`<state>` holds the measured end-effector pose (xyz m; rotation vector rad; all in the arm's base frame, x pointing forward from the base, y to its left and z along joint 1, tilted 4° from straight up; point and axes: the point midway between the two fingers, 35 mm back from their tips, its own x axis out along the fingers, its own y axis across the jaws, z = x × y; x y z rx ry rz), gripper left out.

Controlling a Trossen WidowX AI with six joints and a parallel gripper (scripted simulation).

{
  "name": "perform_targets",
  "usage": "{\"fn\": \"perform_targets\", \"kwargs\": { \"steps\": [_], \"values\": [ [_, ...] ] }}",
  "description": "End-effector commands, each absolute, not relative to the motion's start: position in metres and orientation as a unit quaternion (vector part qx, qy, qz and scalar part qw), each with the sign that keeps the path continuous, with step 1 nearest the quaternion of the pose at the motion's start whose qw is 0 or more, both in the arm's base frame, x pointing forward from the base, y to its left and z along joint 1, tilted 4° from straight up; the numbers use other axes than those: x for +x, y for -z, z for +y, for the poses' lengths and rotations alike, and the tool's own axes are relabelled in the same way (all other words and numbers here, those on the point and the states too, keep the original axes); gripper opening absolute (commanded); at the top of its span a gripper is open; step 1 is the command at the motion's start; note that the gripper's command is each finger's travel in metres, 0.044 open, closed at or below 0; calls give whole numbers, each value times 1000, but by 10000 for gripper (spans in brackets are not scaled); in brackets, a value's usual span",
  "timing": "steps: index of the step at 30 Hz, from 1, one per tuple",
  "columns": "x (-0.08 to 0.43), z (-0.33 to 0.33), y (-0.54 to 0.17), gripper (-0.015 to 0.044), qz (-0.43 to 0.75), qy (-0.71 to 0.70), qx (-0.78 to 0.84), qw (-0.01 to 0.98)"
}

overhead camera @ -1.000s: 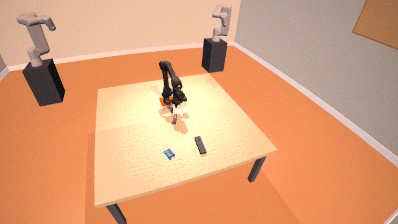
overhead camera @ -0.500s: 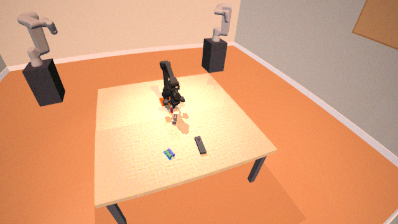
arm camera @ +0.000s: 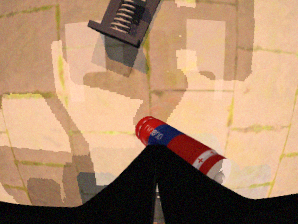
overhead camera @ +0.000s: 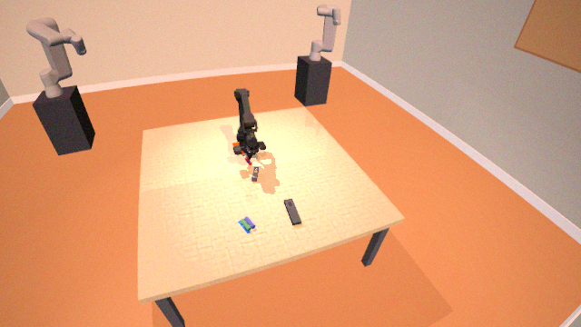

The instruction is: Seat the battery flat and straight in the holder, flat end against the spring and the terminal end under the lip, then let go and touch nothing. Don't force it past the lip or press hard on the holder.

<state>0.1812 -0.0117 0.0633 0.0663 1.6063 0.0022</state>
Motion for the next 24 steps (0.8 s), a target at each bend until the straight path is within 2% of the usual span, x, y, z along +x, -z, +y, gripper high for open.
{"fn": "perform_targets", "kwargs": {
  "steps": [1, 10, 24],
  "values": [
    [180, -18, -62, 0, 720, -2, 26, 693],
    [180, -25, -67, 0, 719, -1, 29, 694],
    [181, -34, -142, 0, 720, -1, 26, 693]
  ]
}}
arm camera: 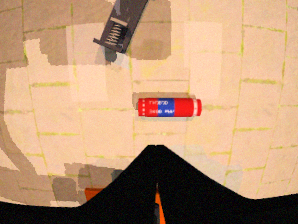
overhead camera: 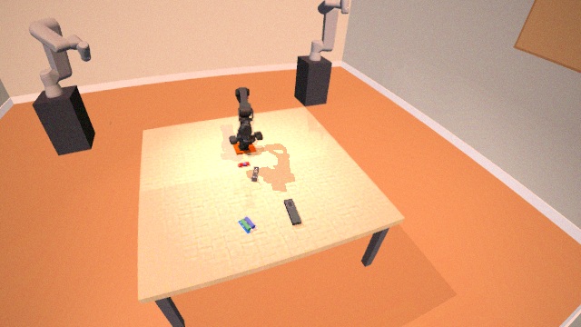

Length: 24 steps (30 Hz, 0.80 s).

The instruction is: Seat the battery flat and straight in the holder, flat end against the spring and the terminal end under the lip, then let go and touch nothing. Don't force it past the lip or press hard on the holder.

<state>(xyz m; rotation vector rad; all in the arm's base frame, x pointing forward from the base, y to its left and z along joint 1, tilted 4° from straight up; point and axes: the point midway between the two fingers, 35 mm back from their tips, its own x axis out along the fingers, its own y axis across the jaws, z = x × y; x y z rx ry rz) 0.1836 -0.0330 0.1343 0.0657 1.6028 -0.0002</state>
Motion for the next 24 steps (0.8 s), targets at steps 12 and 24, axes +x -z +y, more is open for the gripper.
{"fn": "perform_targets", "kwargs": {
  "steps": [12, 24],
  "values": [
    [182, -34, -137, 53, 719, 25, 54, 692],
    [179, -49, -82, 225, 568, 443, 448, 530]
  ]
}}
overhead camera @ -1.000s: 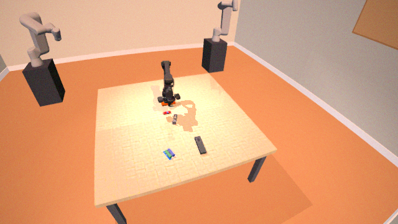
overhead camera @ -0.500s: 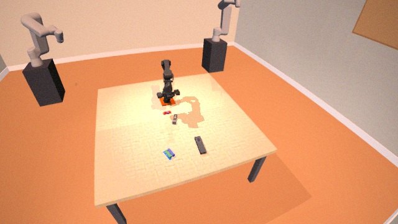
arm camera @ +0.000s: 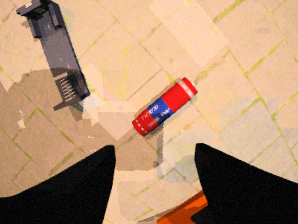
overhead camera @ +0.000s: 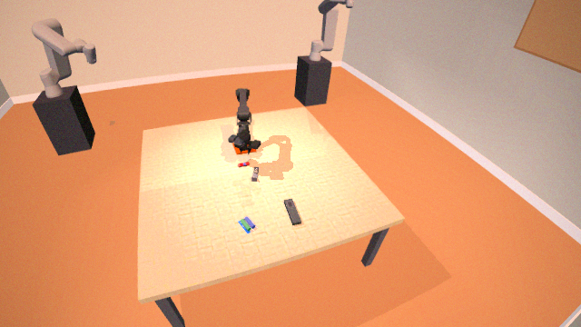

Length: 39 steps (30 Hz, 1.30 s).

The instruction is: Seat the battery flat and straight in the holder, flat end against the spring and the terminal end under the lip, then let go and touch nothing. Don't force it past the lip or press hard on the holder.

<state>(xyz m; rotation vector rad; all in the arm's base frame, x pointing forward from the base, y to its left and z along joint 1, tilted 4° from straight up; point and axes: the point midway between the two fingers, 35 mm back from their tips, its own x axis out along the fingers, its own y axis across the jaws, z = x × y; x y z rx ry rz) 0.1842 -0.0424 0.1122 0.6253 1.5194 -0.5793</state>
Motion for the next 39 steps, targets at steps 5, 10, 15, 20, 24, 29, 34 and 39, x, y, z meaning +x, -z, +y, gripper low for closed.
{"fn": "perform_targets", "kwargs": {
  "steps": [5, 10, 15, 20, 24, 29, 34, 39],
  "values": [
    [176, -51, -71, 225, 504, 515, 513, 466],
    [176, -51, -71, 225, 504, 515, 513, 466],
    [176, -51, -71, 225, 504, 515, 513, 466],
    [176, -51, -70, 225, 504, 515, 513, 466],
    [177, -51, -64, 225, 504, 515, 513, 466],
    [177, -51, -55, 225, 504, 515, 513, 466],
    [177, -51, -47, 225, 504, 515, 513, 466],
    [177, -51, -39, 225, 504, 515, 513, 466]
  ]
}}
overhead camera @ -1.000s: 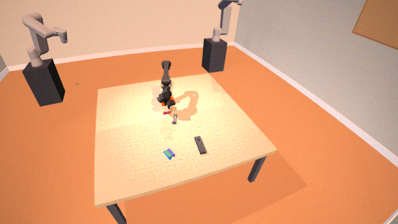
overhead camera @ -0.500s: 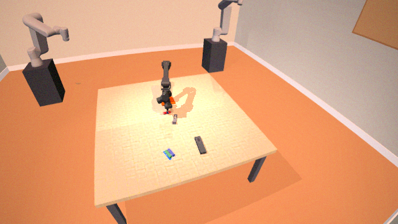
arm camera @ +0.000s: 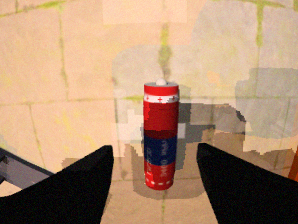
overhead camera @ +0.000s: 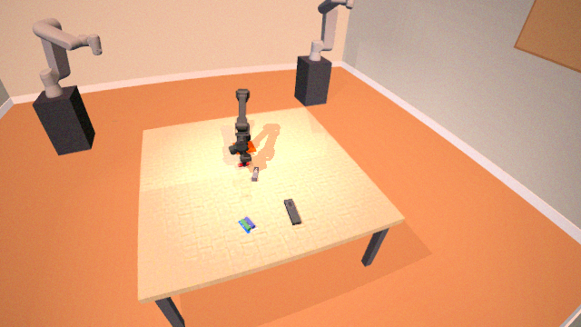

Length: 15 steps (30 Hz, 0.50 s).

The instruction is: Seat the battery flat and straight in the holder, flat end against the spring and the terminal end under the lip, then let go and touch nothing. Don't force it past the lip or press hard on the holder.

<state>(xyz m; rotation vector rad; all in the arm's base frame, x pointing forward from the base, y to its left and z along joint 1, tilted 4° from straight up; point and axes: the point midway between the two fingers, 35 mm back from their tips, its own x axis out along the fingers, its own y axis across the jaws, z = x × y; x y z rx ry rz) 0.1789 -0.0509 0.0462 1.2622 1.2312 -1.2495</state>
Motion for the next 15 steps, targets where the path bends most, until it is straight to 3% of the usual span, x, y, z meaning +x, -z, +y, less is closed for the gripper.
{"fn": "perform_targets", "kwargs": {
  "steps": [1, 13, 15],
  "values": [
    [176, -51, -38, 225, 504, 515, 513, 466],
    [174, -49, -21, 225, 504, 515, 513, 466],
    [174, -49, -21, 172, 504, 515, 513, 466]
  ]
}}
